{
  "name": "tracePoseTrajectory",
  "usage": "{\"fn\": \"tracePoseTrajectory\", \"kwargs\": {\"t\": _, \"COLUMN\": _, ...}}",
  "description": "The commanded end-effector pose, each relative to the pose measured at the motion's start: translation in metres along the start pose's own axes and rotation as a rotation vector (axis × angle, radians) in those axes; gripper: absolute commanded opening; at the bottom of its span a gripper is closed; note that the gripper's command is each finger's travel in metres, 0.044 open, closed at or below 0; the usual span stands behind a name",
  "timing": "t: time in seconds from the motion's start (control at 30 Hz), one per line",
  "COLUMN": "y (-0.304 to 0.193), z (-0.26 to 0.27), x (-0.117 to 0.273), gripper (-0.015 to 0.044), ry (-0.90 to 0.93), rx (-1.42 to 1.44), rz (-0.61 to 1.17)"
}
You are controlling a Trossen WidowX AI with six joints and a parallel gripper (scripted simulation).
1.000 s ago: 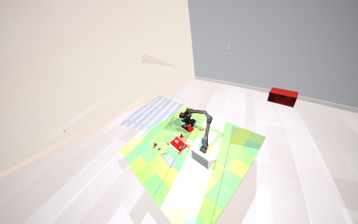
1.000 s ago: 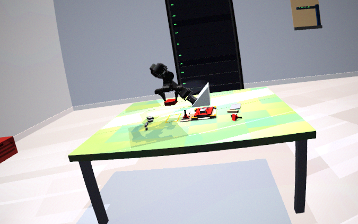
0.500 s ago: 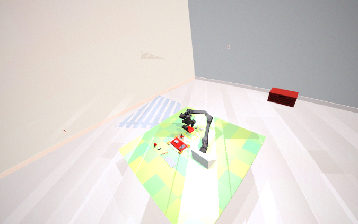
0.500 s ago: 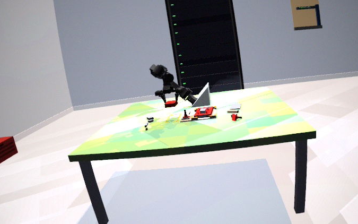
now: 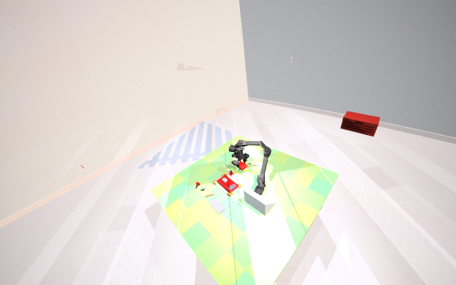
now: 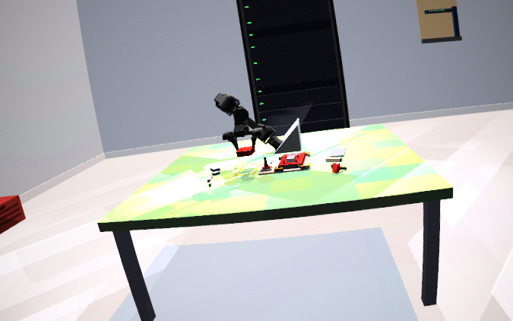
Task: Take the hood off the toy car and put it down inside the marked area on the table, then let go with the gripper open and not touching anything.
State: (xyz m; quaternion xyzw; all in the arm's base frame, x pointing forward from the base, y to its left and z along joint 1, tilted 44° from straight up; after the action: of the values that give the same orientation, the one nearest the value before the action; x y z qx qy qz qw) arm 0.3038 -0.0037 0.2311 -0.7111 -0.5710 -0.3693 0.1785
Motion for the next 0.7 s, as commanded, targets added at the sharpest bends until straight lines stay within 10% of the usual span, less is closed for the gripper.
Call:
{"fn": "tracePoseTrajectory", "kwargs": {"t": 0.0, "y": 0.000, "z": -0.001, "x": -0.004, "gripper": 0.0000, "ry": -0.005, "rx": 0.002, "rz": -0.001}}
{"fn": "tracePoseTrajectory", "kwargs": {"t": 0.67, "y": 0.000, "z": -0.001, "x": -0.020, "gripper": 0.0000, "ry": -0.005, "rx": 0.002, "rz": -0.002}}
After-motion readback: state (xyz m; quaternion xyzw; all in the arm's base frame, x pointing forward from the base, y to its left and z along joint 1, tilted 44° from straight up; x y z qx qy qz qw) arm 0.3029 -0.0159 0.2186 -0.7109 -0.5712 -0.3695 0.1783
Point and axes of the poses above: the point midway between the two fingers, 35 mm back from their tips, its own x axis back along the fingers, its own z axis across the jaws, y = z × x, the point moved 10 cm from there along x, back along the fingers, and after that the axes turned 8 degrees about -x, right-handed, at the moved point
